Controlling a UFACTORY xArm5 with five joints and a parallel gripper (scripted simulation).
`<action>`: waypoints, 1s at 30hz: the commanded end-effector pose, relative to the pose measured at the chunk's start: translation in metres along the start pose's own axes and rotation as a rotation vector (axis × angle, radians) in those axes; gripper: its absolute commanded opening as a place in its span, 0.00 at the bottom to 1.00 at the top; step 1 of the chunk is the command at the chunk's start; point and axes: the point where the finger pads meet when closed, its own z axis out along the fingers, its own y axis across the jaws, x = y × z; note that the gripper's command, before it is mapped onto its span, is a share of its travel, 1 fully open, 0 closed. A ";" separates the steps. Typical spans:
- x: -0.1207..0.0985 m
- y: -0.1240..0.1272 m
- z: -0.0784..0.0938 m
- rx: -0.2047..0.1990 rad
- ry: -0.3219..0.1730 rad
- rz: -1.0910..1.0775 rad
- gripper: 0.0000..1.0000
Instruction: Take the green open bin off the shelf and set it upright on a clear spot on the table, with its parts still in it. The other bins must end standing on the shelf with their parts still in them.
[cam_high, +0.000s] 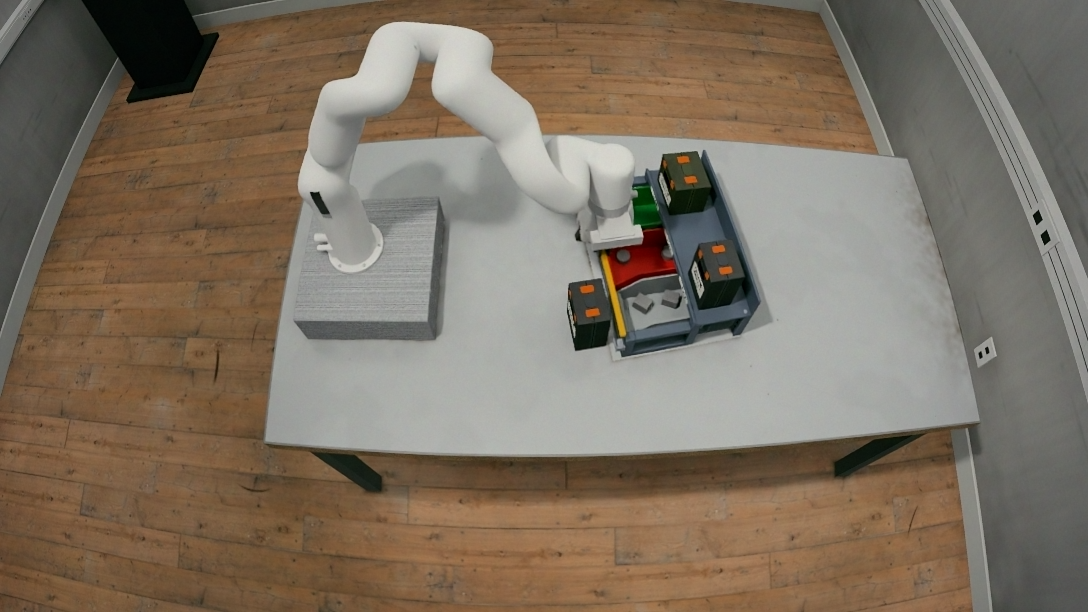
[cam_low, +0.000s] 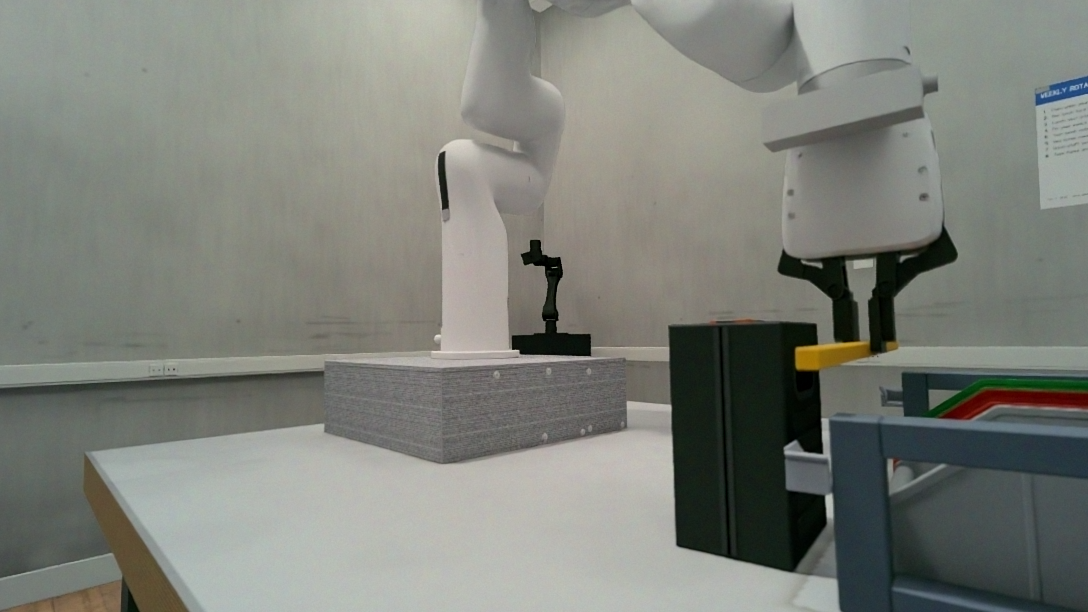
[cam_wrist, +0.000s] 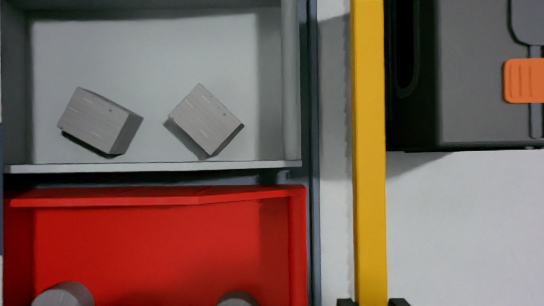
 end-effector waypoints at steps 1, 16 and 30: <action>0.000 -0.002 -0.012 0.005 -0.001 0.000 0.00; 0.000 -0.001 -0.044 0.006 -0.001 0.000 0.00; 0.000 -0.002 -0.045 0.006 -0.001 0.000 0.00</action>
